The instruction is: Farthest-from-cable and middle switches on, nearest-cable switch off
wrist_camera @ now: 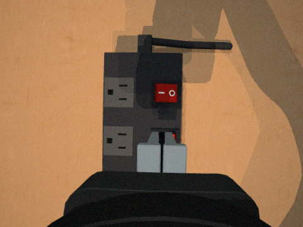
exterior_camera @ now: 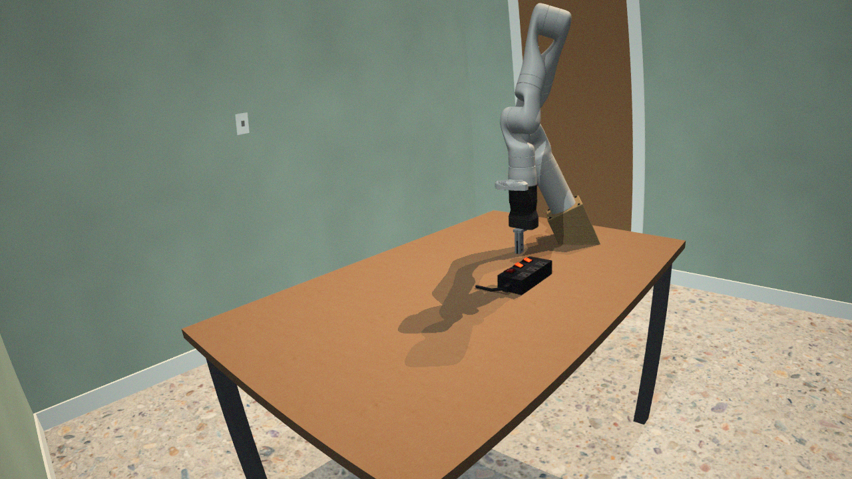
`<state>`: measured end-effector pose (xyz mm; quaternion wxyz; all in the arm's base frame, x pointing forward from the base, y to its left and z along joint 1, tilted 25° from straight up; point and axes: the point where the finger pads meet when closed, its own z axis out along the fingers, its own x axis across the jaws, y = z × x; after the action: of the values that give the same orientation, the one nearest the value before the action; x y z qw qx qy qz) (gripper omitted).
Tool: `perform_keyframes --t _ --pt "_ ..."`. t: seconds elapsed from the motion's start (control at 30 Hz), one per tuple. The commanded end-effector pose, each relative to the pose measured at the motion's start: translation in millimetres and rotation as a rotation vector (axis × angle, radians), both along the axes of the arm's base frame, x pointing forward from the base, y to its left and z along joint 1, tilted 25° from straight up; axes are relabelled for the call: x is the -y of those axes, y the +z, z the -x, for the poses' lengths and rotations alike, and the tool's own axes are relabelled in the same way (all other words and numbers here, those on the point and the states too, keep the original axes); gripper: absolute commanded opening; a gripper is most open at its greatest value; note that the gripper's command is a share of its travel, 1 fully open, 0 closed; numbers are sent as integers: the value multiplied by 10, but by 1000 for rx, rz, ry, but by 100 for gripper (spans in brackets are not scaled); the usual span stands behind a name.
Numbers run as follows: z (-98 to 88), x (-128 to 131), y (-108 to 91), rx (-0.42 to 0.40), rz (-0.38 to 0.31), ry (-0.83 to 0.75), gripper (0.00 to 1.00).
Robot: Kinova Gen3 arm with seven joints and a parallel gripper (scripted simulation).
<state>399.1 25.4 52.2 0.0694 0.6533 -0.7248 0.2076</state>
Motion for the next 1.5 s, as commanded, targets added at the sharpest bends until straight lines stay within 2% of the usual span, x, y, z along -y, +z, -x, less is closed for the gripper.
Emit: perform_keyframes --t 0.0,0.37,0.4,0.7,1.03,1.1,1.3,1.47 --pt "-11 -36 14 2 -4 3 0" --pt "-11 -36 14 2 -4 3 0" --pt "-11 -36 14 2 -4 3 100" --pt "-1 -80 106 3 -4 4 100" --pt "90 -281 568 2 -4 4 100" --pt "90 -281 568 2 -4 4 100" --pt "140 -393 825 2 -4 5 100" --pt "158 -432 914 2 -4 5 100"
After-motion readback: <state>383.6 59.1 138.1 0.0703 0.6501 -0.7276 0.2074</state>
